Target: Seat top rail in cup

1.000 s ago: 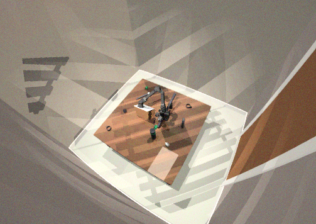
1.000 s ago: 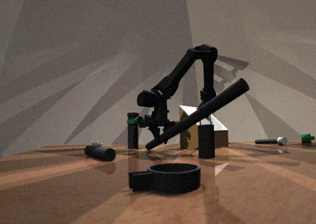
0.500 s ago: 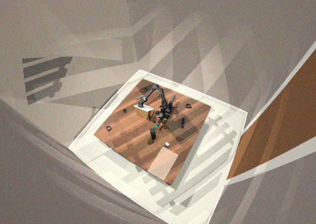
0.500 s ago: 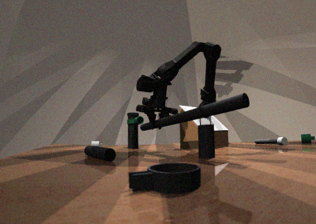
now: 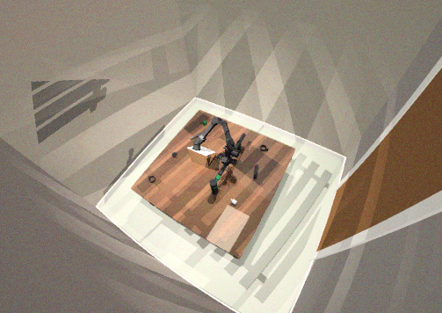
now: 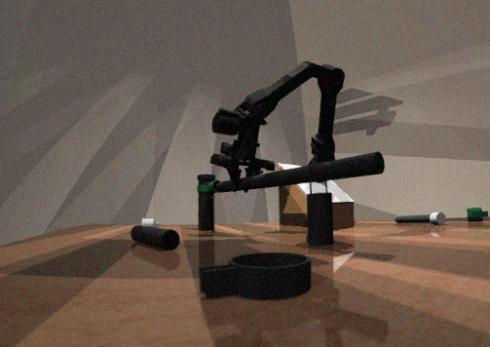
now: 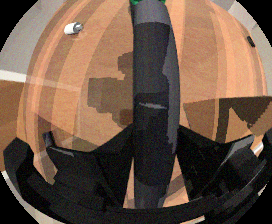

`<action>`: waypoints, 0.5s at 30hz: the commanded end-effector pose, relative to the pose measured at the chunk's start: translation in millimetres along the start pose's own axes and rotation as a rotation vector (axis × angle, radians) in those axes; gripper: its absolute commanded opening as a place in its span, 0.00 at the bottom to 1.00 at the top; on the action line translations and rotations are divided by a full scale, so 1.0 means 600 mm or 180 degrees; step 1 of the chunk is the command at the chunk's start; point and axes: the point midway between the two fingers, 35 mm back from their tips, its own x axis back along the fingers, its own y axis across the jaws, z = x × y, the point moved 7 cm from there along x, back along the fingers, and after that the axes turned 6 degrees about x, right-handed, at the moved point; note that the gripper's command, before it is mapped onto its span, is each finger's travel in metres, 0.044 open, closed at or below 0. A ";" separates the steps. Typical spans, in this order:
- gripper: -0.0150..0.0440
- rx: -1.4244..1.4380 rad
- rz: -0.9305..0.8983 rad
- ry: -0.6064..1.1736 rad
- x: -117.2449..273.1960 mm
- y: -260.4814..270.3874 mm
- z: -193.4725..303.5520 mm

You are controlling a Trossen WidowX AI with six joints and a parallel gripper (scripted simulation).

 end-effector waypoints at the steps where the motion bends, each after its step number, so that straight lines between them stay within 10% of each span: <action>1: 0.25 -0.0001 -0.0002 -0.0008 0.000 0.000 -0.001; 15: 0.25 0.0000 -0.0002 -0.0009 0.007 0.002 -0.007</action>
